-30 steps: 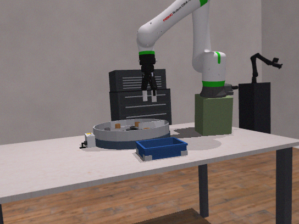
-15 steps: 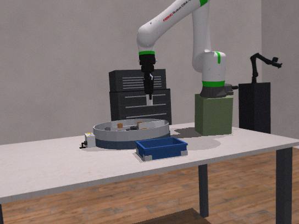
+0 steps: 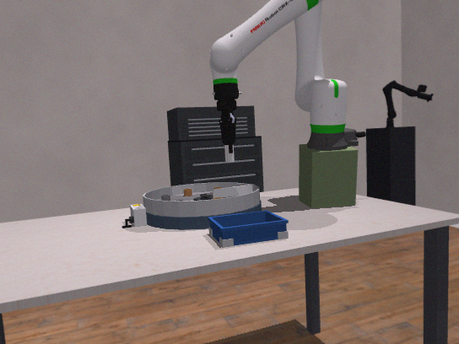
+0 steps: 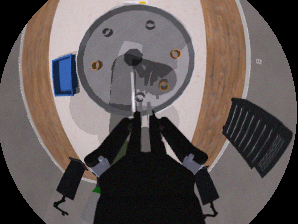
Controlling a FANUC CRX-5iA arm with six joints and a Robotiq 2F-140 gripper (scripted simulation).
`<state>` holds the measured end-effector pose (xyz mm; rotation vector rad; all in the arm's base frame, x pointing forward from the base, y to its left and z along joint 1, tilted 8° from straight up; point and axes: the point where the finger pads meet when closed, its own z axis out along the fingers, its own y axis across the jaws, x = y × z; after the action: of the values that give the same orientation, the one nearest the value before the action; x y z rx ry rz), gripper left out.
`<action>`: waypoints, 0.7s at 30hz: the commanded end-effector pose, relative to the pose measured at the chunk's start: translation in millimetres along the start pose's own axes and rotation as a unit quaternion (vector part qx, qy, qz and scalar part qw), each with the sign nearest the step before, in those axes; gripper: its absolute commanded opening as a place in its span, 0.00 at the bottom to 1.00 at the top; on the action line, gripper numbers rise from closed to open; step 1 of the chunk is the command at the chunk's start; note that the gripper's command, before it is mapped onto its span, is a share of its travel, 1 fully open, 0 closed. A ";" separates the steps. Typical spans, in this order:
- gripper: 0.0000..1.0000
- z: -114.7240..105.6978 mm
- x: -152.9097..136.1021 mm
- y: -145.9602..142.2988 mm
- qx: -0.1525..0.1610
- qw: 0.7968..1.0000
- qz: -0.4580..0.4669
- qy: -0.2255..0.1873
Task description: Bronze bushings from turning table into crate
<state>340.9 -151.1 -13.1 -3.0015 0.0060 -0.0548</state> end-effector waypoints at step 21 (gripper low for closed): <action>0.09 -0.1 0.2 0.1 0.000 1.000 0.000 0.000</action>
<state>340.9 -151.1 -13.1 -3.0015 0.0060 -0.0548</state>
